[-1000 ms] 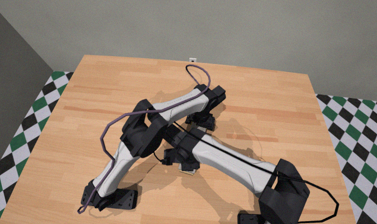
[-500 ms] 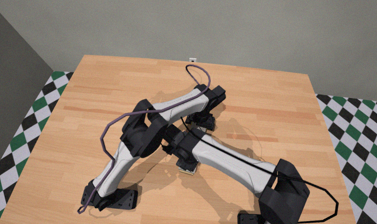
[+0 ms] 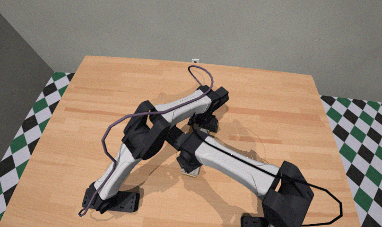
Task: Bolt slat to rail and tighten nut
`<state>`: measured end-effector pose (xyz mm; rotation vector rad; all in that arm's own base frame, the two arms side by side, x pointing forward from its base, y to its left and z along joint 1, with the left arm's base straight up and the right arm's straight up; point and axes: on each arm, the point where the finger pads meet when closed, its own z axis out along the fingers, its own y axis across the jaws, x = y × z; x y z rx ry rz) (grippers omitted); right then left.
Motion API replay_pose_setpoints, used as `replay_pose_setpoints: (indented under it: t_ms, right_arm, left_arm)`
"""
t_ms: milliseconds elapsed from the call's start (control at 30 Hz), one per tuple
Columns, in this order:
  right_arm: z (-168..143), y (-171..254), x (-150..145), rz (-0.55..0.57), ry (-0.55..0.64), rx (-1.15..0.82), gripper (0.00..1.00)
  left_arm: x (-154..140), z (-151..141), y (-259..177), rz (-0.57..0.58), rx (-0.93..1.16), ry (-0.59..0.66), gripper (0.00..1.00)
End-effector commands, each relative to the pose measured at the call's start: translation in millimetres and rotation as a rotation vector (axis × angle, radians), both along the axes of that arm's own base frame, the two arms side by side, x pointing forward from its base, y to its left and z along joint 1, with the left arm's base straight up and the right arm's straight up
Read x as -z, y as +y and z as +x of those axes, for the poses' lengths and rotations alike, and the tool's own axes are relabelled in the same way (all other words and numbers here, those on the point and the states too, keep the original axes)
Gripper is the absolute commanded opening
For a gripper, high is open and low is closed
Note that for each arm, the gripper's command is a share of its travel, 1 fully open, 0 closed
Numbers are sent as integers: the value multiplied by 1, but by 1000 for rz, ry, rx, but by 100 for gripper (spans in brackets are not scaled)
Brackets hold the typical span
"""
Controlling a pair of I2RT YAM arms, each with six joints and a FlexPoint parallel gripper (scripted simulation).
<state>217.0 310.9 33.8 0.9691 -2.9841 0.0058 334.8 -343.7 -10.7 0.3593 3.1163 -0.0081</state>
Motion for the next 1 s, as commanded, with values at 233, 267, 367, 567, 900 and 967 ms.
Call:
replay_pose_setpoints:
  t_ms: [233, 267, 367, 567, 900, 967]
  right_arm:
    - [1, 0, -6, 22, -8, 501, 14]
    - [1, 0, -6, 22, -8, 501, 14]
    - [1, 0, -6, 23, -9, 580, 14]
    - [1, 1, -7, 28, -7, 820, 14]
    - [2, 1, -8, 33, -5, 1139, 14]
    - [2, 1, -8, 33, -3, 1218, 14]
  left_arm:
    - [-7, 3, -2, -12, 4, -15, 67]
    - [-7, 3, -2, -12, 4, -15, 67]
    - [-7, 3, -2, -12, 4, -15, 67]
    - [-7, 3, -2, -12, 4, -15, 67]
    - [-7, 3, -2, -12, 4, -15, 67]
    - [-7, 3, -2, -12, 4, -15, 67]
